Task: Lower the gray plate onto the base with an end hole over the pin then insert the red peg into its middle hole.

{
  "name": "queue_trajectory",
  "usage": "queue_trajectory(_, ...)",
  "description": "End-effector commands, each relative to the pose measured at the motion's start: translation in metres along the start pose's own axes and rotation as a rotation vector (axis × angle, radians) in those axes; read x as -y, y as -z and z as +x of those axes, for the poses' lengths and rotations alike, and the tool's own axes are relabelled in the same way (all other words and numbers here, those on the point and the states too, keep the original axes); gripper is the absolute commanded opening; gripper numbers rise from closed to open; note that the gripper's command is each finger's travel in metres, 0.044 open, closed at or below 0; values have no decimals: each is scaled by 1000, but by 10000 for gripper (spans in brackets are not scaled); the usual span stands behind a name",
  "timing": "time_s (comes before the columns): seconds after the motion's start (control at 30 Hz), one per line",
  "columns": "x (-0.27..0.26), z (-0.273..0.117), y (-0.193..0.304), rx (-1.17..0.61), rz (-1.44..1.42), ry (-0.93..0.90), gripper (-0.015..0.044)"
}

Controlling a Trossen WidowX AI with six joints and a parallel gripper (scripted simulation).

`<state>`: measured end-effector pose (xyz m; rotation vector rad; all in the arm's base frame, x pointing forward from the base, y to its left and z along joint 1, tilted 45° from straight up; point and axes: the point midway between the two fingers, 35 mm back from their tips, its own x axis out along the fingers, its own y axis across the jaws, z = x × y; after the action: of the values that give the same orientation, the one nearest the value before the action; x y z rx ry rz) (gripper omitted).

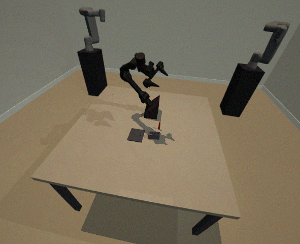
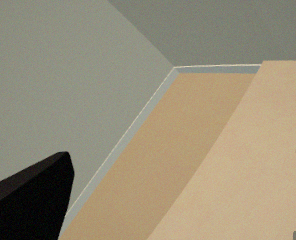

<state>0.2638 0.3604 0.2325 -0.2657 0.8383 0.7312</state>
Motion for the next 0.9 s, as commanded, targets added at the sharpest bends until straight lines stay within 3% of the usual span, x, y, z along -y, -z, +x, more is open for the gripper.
queue_trajectory(0.0,39,35,27,-122,287,158,440)
queue_trajectory(0.33,158,94,125,-229,1105,811,440)
queue_trajectory(0.67,245,98,219,42,1573,1482,440)
queue_trajectory(0.87,248,100,227,75,1594,1527,440)
